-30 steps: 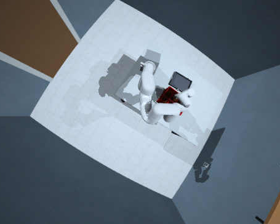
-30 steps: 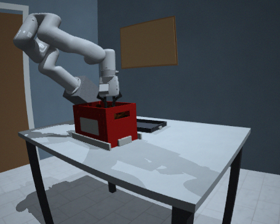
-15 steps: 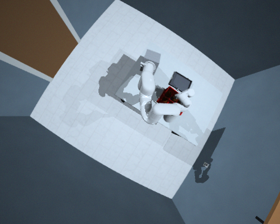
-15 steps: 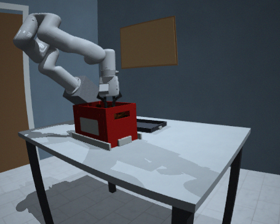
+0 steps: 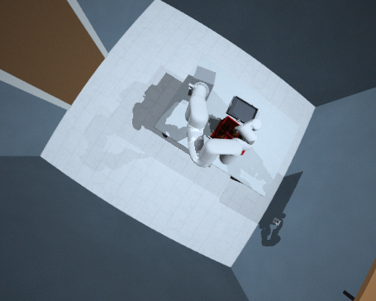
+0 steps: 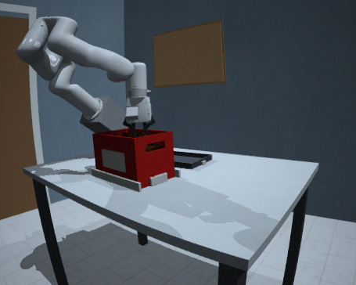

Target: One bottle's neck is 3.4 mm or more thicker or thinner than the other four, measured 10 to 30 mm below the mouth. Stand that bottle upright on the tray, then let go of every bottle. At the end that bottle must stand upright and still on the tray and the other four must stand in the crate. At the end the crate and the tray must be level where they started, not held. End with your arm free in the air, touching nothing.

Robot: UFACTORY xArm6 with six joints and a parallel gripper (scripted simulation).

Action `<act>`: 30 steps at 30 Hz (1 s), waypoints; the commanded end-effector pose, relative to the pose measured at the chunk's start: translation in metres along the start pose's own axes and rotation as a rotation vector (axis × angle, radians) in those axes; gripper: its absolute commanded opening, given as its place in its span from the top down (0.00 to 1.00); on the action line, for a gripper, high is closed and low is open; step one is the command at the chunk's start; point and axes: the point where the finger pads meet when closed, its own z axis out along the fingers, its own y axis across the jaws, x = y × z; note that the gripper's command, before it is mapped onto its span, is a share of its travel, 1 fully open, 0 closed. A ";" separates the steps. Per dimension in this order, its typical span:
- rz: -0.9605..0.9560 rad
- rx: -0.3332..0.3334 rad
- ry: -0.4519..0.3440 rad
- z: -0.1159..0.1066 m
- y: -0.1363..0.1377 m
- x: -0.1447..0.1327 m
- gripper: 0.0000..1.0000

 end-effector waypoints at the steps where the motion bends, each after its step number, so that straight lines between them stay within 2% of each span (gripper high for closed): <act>1: 0.001 0.002 0.001 -0.001 -0.001 0.001 1.00; 9: 0.001 0.002 0.001 -0.001 -0.001 0.001 1.00; 10: 0.001 0.002 0.001 -0.001 -0.001 0.001 0.35; 30: 0.001 0.002 0.001 -0.001 -0.001 0.001 0.35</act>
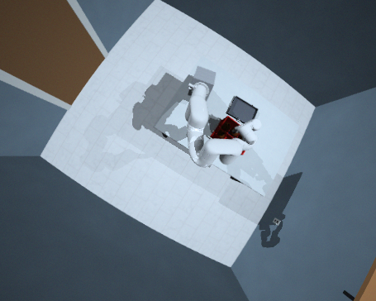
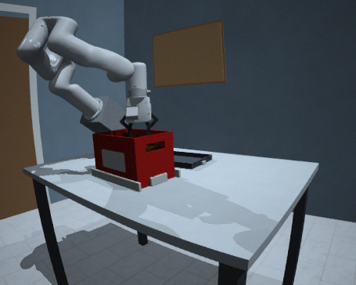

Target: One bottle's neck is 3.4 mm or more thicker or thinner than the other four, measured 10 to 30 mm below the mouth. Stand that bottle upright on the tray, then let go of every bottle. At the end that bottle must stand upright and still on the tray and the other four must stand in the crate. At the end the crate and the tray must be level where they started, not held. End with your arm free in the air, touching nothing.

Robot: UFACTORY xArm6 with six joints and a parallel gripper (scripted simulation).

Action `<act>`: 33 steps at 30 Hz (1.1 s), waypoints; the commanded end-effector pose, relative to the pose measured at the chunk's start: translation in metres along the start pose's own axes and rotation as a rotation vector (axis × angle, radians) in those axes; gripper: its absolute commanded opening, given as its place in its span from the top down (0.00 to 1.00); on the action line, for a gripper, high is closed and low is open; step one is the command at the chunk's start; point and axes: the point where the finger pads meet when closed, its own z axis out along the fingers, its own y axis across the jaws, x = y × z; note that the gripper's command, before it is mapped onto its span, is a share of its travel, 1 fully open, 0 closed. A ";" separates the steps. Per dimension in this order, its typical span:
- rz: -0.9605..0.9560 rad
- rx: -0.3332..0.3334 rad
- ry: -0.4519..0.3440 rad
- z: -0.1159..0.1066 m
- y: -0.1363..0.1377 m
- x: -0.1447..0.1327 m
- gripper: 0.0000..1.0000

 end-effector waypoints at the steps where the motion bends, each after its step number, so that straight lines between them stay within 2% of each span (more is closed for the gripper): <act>1: 0.001 0.002 0.001 -0.001 -0.001 0.001 0.35; 19: 0.001 0.002 0.001 -0.002 -0.001 0.001 0.35; 33: 0.001 0.002 0.001 -0.027 -0.001 0.000 0.35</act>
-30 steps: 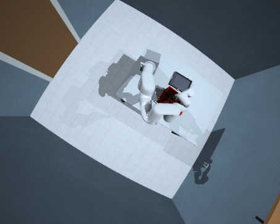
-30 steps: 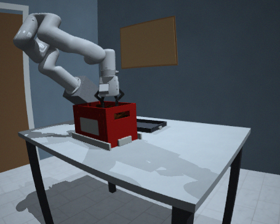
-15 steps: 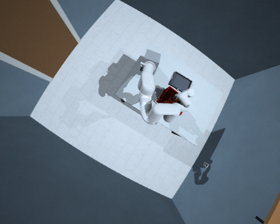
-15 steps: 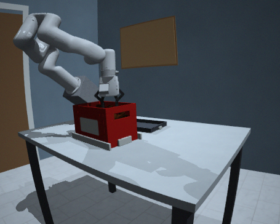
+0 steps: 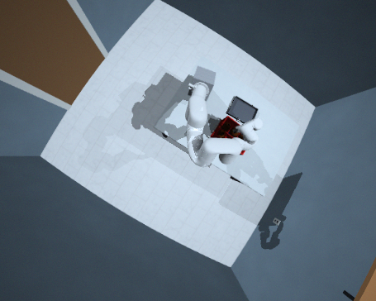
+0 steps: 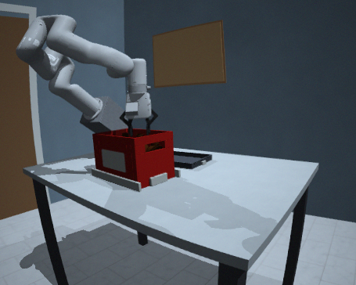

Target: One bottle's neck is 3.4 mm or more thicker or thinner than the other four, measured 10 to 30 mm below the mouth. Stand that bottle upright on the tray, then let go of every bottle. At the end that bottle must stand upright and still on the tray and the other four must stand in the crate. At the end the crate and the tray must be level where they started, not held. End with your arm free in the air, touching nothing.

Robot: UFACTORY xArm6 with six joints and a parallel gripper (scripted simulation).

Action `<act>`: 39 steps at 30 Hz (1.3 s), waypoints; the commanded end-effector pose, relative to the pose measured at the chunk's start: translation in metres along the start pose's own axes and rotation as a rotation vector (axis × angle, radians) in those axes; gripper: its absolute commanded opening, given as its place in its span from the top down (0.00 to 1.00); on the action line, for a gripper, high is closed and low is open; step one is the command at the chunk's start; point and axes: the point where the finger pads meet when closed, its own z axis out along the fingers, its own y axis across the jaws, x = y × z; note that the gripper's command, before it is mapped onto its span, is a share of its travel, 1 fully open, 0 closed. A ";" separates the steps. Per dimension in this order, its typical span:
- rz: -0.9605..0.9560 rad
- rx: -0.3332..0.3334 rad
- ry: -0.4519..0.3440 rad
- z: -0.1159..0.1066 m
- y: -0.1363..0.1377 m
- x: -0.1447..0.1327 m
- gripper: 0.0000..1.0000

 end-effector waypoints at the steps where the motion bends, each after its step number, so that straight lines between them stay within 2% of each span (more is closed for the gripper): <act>1: 0.001 0.002 0.001 -0.014 -0.001 0.000 0.35; 12: 0.001 0.002 0.001 -0.052 -0.001 0.000 0.35; 22: 0.001 0.002 0.001 -0.068 -0.001 0.000 0.35; 31: 0.001 0.002 0.001 -0.070 0.000 0.000 0.35; 32: 0.001 0.002 0.001 -0.070 0.000 0.000 1.00; 39: 0.001 0.002 0.001 -0.070 0.000 0.000 1.00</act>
